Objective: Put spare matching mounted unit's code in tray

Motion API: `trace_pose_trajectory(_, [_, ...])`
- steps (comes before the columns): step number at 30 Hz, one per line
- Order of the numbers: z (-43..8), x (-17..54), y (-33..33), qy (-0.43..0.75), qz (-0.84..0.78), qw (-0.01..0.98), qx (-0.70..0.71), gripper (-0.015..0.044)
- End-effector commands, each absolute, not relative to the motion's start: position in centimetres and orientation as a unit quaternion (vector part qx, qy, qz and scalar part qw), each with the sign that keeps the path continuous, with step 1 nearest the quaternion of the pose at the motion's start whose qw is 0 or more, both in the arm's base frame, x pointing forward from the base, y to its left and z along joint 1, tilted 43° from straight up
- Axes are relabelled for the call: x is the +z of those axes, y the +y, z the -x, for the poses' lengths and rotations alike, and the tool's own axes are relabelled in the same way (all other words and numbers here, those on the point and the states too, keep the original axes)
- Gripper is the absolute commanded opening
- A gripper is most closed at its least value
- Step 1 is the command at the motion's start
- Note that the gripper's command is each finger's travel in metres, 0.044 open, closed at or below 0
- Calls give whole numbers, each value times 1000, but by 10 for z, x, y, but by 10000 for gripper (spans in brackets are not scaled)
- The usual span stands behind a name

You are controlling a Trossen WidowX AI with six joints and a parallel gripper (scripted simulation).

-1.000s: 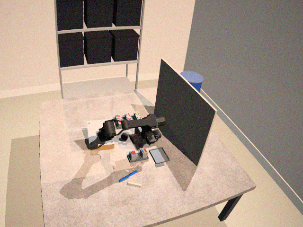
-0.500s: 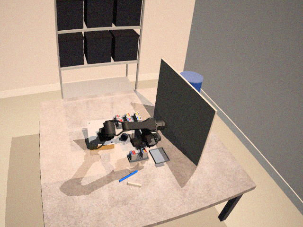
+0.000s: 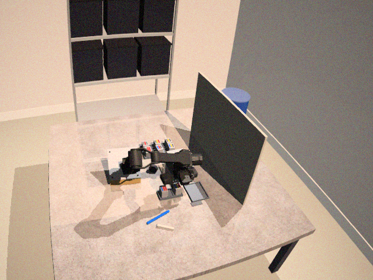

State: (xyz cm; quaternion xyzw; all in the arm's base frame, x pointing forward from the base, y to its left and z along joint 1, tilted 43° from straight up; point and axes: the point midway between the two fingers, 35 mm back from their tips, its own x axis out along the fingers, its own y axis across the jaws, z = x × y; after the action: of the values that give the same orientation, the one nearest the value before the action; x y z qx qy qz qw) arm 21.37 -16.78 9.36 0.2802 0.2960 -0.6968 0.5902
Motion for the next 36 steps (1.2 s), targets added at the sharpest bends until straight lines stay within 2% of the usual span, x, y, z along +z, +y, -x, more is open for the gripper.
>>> trace_pose_trajectory(1, [-211,89,-173,296,-277,591,-698,300])
trace_pose_trajectory(19, [-206,78,-185,294,-275,591,-699,300])
trace_pose_trajectory(25, [-206,78,-184,295,-278,590,-698,142])
trace_pose_trajectory(32, [-206,78,-184,295,-278,590,-698,96])
trace_pose_trajectory(36, [-206,78,-184,295,-278,590,-698,0])
